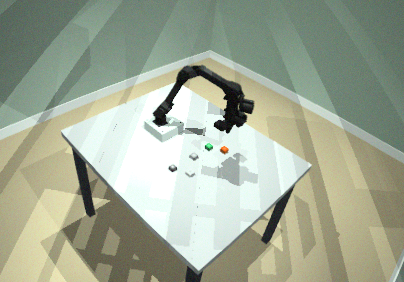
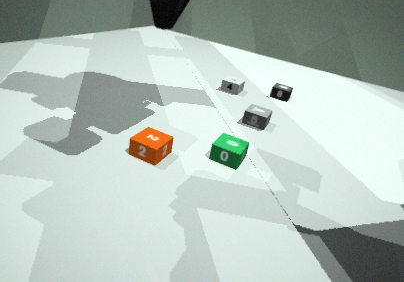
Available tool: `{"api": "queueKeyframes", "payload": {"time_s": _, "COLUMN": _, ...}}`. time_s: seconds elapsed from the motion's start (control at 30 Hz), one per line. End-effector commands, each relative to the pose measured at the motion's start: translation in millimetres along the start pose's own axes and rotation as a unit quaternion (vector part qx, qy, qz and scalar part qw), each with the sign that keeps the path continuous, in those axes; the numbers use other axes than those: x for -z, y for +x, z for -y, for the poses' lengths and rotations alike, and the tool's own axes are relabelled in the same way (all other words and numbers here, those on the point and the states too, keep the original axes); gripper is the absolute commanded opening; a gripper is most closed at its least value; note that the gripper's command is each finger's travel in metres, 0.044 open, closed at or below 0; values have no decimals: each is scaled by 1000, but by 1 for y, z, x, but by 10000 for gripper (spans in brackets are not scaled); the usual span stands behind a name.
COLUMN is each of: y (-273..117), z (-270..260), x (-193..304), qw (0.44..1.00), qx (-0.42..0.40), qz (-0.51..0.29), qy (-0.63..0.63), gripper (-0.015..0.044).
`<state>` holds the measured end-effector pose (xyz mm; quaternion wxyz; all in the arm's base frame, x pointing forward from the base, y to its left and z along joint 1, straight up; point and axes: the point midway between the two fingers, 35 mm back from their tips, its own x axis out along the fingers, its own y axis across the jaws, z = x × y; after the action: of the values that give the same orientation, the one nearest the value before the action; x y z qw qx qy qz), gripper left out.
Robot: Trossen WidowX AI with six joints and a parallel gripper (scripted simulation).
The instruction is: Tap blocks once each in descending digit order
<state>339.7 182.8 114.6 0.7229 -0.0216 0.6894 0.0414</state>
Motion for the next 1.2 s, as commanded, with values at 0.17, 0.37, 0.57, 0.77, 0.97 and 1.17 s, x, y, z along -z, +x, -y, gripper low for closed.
{"api": "queueKeyframes", "payload": {"time_s": 0.17, "y": 0, "z": 44, "x": 57, "qw": 1000, "qx": 6, "qz": -10, "qy": 2, "gripper": 20}}
{"api": "queueKeyframes", "payload": {"time_s": 0.37, "y": 1, "z": 52, "x": 69, "qw": 1000, "qx": 7, "qz": -11, "qy": 2, "gripper": 20}}
{"api": "queueKeyframes", "payload": {"time_s": 0.57, "y": 72, "z": 53, "x": 69, "qw": 1000, "qx": 7, "qz": -11, "qy": 2, "gripper": 20}}
{"api": "queueKeyframes", "payload": {"time_s": 0.77, "y": 82, "z": 53, "x": 71, "qw": 1000, "qx": 7, "qz": -11, "qy": 2, "gripper": 20}}
{"api": "queueKeyframes", "payload": {"time_s": 0.97, "y": 89, "z": 53, "x": 70, "qw": 1000, "qx": 7, "qz": -11, "qy": 2, "gripper": 20}}
{"api": "queueKeyframes", "payload": {"time_s": 1.17, "y": 99, "z": 53, "x": 71, "qw": 1000, "qx": 7, "qz": -11, "qy": 2, "gripper": 20}}
